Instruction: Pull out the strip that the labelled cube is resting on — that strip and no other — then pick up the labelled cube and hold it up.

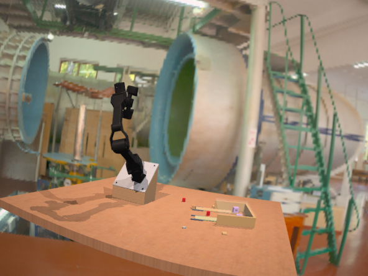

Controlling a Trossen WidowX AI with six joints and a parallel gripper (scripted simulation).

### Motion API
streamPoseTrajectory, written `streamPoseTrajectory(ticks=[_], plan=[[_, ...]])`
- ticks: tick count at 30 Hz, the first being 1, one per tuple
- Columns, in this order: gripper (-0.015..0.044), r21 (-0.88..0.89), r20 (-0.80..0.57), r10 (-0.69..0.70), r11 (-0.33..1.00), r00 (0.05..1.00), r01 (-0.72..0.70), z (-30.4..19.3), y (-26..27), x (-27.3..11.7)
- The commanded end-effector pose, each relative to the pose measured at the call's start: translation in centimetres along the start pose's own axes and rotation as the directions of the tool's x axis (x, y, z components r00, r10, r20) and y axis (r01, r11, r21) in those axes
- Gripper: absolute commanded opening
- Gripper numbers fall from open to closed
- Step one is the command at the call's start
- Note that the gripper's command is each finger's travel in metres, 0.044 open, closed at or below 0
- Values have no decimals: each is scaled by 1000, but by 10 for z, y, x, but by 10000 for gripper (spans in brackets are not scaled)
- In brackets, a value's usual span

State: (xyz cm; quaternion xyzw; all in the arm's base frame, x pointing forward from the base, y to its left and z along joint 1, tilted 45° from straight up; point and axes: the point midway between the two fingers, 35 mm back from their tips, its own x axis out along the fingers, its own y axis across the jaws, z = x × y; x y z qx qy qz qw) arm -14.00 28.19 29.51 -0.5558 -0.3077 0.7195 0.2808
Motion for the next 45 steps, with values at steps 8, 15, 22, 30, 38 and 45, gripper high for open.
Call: streamPoseTrajectory(ticks=[8, 15, 22, 30, 38, 45], plan=[[400, 207, -186, -21, 977, 982, 61, -70, -1, 47], [400, 428, -445, -24, 873, 895, 236, -165, 6, 74], [400, 535, -689, 23, 690, 724, 488, -270, 38, 78], [400, 441, -897, 159, 404, 413, 801, -383, 115, 41], [400, 120, -933, 354, 153, 59, 981, -445, 220, -29], [400, -62, -892, 444, 78, -90, 995, -451, 268, -63]])
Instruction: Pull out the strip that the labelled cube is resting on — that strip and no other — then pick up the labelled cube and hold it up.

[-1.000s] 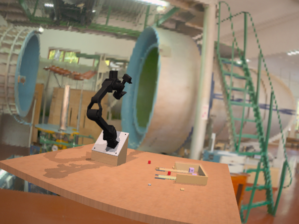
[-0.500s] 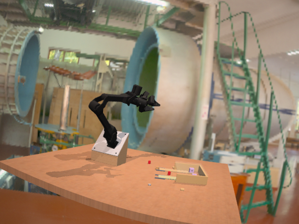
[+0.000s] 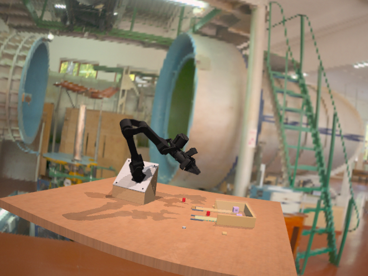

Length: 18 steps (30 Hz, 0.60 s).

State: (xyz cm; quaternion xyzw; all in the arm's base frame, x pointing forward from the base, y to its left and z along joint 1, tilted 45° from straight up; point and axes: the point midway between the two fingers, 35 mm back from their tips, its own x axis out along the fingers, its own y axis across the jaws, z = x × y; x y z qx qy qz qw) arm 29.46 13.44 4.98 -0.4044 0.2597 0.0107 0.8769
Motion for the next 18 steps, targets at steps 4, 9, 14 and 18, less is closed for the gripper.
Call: streamPoseTrajectory(ticks=[4, 9, 14, 18], plan=[[400, 51, -30, -42, 998, 999, 43, -13, -8, 6], [400, 51, -30, -42, 998, 999, 43, -13, -8, 6], [400, 51, -30, -42, 998, 999, 43, -13, -8, 6], [321, 37, -81, -22, 999, 996, 25, -12, -1, 16]])
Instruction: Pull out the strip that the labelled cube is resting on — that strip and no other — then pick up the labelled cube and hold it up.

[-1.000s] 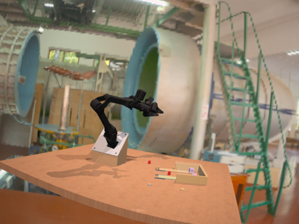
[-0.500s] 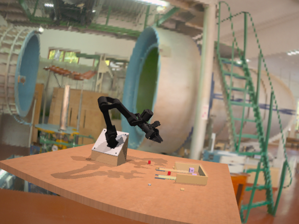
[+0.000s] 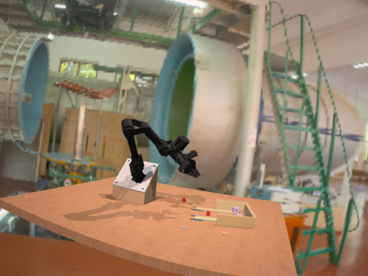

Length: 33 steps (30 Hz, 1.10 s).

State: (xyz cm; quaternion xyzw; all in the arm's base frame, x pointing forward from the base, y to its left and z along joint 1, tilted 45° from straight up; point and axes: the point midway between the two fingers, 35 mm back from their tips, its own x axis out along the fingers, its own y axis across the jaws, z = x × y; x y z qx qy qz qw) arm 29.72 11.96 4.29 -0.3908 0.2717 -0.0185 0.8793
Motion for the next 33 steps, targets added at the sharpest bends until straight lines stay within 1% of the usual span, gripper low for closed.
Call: streamPoseTrajectory(ticks=[1, 7, 12, 15, 19, 22, 33], plan=[[295, -14, -74, 21, 1000, 997, -22, 2, 11, 14], [138, -56, -305, 65, 995, 950, -86, -3, 40, 51], [6, -76, -497, 70, 989, 865, -124, -15, 58, 76], [0, -84, -606, 60, 987, 793, -139, -26, 67, 89], [0, -96, -737, 32, 984, 676, -151, -43, 75, 102], [0, -104, -802, 9, 983, 597, -154, -53, 78, 107], [0, -105, -806, 7, 982, 592, -154, -56, 79, 109]])
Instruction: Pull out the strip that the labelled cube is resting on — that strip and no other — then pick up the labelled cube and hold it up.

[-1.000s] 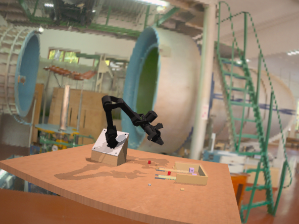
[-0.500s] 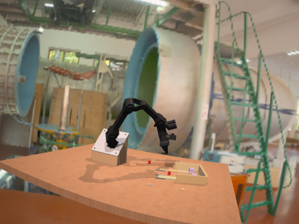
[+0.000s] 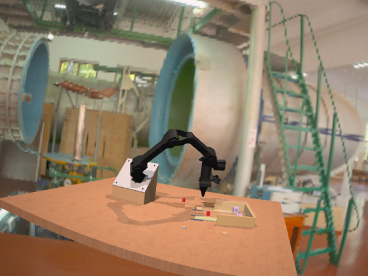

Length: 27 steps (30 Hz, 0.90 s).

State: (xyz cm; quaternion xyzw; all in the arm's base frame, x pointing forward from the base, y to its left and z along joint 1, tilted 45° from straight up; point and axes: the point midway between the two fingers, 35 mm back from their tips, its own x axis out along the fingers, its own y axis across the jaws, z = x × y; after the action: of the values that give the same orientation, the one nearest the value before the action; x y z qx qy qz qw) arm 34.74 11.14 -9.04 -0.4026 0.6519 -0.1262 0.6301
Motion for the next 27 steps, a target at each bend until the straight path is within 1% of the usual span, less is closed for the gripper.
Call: streamPoseTrajectory(ticks=[1, 27], plan=[[0, 7, -12, 3, 1000, 1000, -3, 1, 0, 5], [0, 7, -12, 3, 1000, 1000, -3, 1, -1, 48]])
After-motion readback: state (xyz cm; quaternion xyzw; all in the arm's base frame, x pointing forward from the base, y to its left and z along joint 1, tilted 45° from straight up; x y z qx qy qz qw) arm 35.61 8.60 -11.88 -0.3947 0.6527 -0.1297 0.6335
